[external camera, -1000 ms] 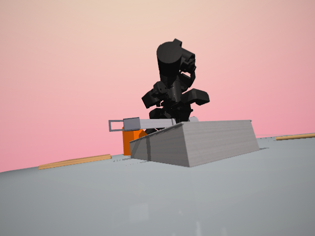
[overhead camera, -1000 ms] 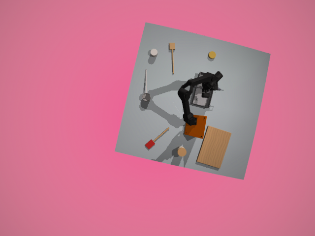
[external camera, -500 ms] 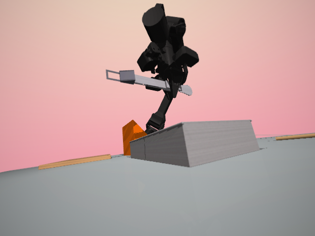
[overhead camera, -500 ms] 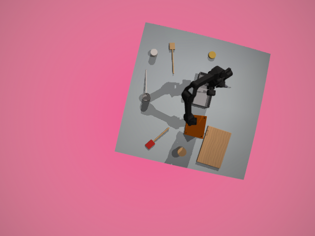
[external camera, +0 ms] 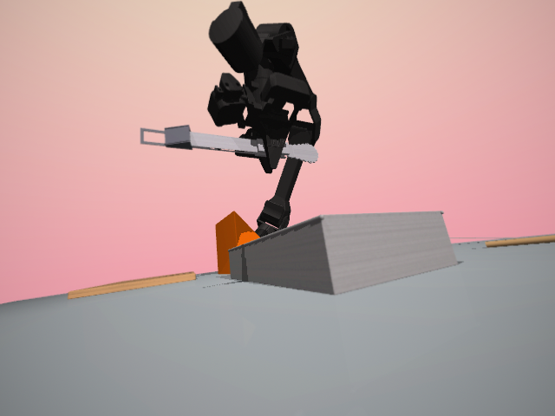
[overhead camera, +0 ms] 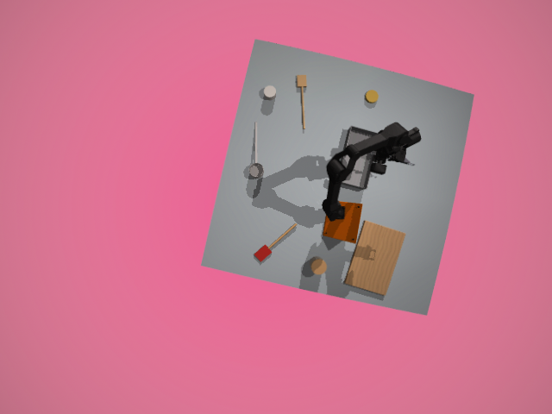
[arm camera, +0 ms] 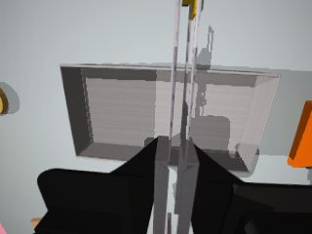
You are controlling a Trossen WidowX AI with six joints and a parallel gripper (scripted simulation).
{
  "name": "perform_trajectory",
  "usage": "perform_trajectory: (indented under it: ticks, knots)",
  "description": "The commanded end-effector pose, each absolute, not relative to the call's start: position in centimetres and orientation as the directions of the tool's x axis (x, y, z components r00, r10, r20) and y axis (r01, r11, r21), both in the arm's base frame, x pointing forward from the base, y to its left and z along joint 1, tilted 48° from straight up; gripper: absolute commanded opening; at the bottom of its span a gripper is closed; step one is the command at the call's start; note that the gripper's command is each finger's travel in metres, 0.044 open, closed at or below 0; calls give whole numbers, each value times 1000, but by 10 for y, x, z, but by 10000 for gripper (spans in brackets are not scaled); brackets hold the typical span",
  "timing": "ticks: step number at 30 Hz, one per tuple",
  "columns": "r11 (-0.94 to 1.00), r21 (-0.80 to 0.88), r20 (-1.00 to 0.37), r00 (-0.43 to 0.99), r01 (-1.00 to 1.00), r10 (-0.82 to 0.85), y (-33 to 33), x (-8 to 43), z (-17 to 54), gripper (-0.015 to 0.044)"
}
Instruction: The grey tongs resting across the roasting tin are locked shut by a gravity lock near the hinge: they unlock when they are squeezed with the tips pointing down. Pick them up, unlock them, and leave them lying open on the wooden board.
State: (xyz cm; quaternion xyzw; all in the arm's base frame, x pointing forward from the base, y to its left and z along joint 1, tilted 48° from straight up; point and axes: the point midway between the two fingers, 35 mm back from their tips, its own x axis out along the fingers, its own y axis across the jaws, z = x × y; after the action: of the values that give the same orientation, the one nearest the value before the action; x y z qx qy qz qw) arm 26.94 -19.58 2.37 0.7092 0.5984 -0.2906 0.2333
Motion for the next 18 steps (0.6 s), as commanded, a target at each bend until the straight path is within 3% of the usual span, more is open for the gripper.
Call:
perform_trajectory:
  ticks: [1, 18]
  knots:
    - [-232, -72, -702, 116, 970, 702, -216, 255, 8, -150]
    - [-477, -348, -714, 102, 807, 693, -286, 154, -71, -150]
